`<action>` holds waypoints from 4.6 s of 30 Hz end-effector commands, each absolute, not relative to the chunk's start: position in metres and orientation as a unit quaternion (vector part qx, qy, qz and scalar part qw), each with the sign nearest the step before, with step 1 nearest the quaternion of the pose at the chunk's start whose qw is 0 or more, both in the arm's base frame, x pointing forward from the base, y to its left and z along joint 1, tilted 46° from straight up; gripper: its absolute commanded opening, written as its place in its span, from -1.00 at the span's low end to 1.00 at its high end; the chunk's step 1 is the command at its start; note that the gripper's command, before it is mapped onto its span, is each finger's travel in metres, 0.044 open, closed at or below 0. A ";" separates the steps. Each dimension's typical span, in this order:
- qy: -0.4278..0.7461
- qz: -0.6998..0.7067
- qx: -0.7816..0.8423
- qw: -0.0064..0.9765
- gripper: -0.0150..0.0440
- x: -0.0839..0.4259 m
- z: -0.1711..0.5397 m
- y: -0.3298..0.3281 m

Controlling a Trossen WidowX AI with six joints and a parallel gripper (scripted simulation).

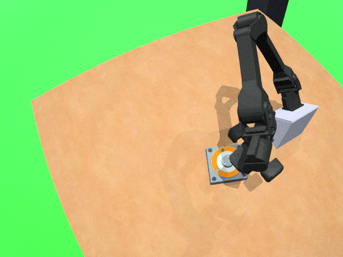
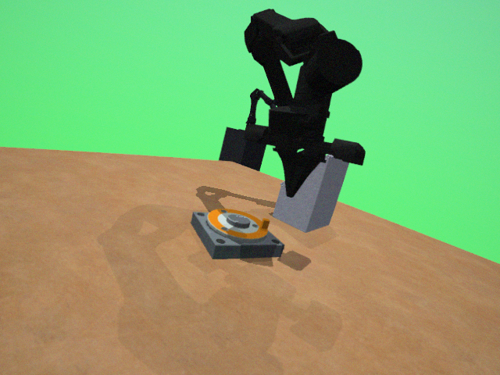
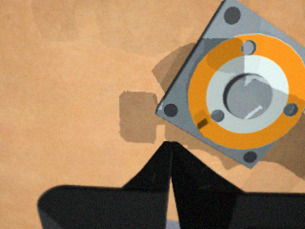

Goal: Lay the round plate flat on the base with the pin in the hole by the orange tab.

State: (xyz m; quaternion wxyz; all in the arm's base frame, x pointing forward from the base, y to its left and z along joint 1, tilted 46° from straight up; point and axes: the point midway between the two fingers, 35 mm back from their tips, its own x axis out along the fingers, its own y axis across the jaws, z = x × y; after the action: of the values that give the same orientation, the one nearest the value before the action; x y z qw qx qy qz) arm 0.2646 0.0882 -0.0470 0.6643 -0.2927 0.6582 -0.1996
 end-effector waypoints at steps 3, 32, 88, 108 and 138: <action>0.652 -0.246 -0.293 0.655 -0.49 0.267 -0.044 0.064; 0.652 -0.247 -0.294 0.654 -0.49 0.260 -0.073 0.024; 0.652 -0.248 -0.295 0.653 -0.49 0.251 -0.025 -0.021; 0.652 -0.248 -0.295 0.653 -0.49 0.265 -0.014 -0.030; 0.653 -0.247 -0.299 0.651 -0.49 0.262 0.012 -0.004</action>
State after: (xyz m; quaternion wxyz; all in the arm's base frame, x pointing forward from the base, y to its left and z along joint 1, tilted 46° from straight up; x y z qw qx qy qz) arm 0.2619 -0.0036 0.0120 0.6513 -0.2975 0.6525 -0.2479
